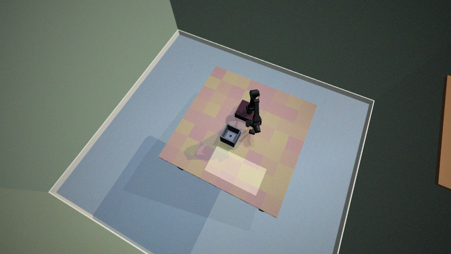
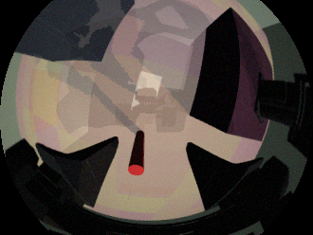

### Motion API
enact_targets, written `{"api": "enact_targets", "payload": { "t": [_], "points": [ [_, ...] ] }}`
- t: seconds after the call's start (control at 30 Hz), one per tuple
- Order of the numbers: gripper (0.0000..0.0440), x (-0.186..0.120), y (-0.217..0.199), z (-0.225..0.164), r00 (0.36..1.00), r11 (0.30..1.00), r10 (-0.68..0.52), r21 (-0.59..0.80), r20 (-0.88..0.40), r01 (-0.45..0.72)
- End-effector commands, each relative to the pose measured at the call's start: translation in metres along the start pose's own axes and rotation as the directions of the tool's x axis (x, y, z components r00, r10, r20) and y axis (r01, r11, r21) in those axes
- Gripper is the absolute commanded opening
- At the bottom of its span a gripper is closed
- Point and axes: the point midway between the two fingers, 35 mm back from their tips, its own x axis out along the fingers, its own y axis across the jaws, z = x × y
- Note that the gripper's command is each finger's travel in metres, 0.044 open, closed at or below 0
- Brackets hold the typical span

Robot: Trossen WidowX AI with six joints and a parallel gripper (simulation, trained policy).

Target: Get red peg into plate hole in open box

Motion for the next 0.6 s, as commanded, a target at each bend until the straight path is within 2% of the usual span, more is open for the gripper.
{"api": "enact_targets", "payload": {
  "t": [0.0, 0.43, 0.47, 0.57],
  "points": [
    [0.0354, 0.010, 0.001, 0.000, 1.000, 1.000, 0.003, 0.004, 0.008, -0.003],
    [0.0023, 0.029, 0.019, -0.016, 0.999, 0.998, 0.035, -0.044, -0.025, -0.036],
    [0.0004, 0.030, 0.020, -0.017, 0.999, 0.998, 0.039, -0.048, -0.028, -0.040],
    [0.0000, 0.025, 0.025, -0.020, 0.997, 0.997, 0.058, -0.042, -0.041, -0.060]
  ]
}}
